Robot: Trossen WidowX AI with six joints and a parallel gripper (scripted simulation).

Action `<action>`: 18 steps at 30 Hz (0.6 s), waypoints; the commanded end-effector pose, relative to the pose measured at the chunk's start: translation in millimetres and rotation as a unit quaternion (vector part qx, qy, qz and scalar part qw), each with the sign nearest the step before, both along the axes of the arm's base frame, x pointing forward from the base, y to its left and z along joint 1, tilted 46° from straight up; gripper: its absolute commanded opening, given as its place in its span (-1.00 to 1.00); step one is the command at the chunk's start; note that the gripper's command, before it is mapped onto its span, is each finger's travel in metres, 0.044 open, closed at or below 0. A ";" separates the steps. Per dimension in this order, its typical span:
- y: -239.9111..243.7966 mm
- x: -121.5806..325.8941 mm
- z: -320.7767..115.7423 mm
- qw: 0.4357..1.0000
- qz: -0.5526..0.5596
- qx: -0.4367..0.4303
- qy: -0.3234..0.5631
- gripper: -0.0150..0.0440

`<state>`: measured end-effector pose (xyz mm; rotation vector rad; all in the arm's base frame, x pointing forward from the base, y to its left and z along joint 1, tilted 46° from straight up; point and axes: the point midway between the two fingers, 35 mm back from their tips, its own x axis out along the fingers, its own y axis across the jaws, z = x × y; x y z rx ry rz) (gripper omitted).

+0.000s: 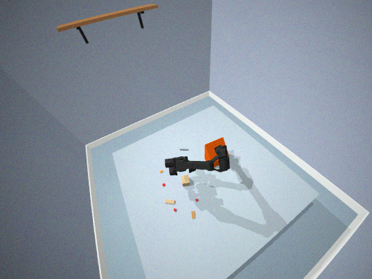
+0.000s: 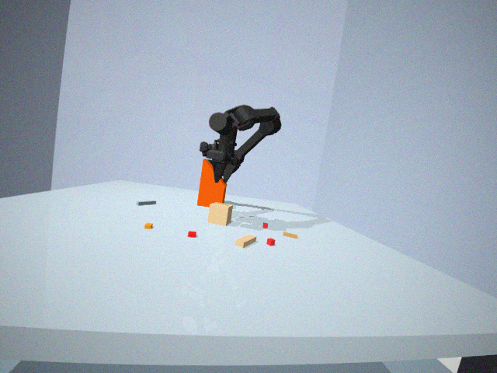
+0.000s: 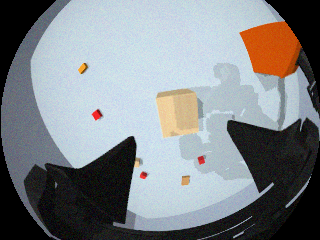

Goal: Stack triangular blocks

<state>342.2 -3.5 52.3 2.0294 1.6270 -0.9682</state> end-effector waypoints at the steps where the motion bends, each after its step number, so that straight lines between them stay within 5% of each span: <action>1: -3.2 -3.8 8.7 1.000 0.008 -0.001 0.001 1.00; 18: -3.2 -0.3 3.9 1.000 -0.001 0.000 -0.002 1.00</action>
